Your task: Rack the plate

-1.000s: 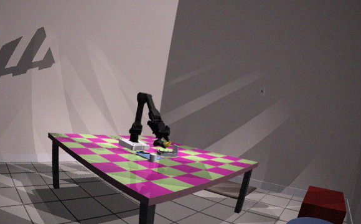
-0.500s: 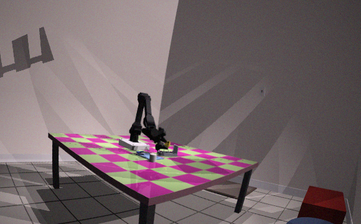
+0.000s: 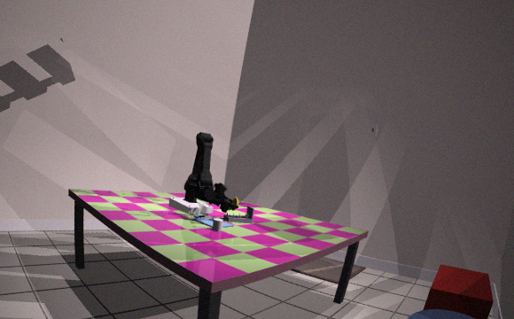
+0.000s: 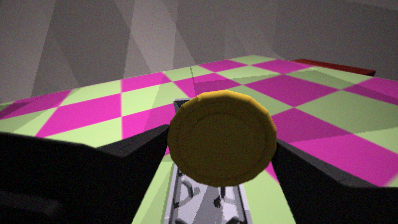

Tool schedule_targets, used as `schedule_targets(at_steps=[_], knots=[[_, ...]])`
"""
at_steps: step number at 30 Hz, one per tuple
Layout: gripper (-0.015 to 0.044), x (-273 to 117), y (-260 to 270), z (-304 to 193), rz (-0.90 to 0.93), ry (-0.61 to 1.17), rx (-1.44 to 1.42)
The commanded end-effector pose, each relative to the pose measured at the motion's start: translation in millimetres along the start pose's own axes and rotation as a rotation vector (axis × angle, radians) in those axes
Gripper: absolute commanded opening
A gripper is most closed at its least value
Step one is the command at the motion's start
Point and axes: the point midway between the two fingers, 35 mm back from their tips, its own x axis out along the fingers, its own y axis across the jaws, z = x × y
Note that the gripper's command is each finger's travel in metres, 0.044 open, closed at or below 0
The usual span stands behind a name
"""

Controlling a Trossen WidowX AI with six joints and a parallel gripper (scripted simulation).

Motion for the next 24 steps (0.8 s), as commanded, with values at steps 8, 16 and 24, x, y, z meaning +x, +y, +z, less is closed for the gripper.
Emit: schedule_targets(at_steps=[8,16,24], knots=[[0.0000,-10,14,1,-0.002,-0.139,-0.172],[0.0000,-10,13,1,-0.002,-0.139,-0.172],[0.0000,-7,7,-10,-0.006,-0.124,-0.173]])
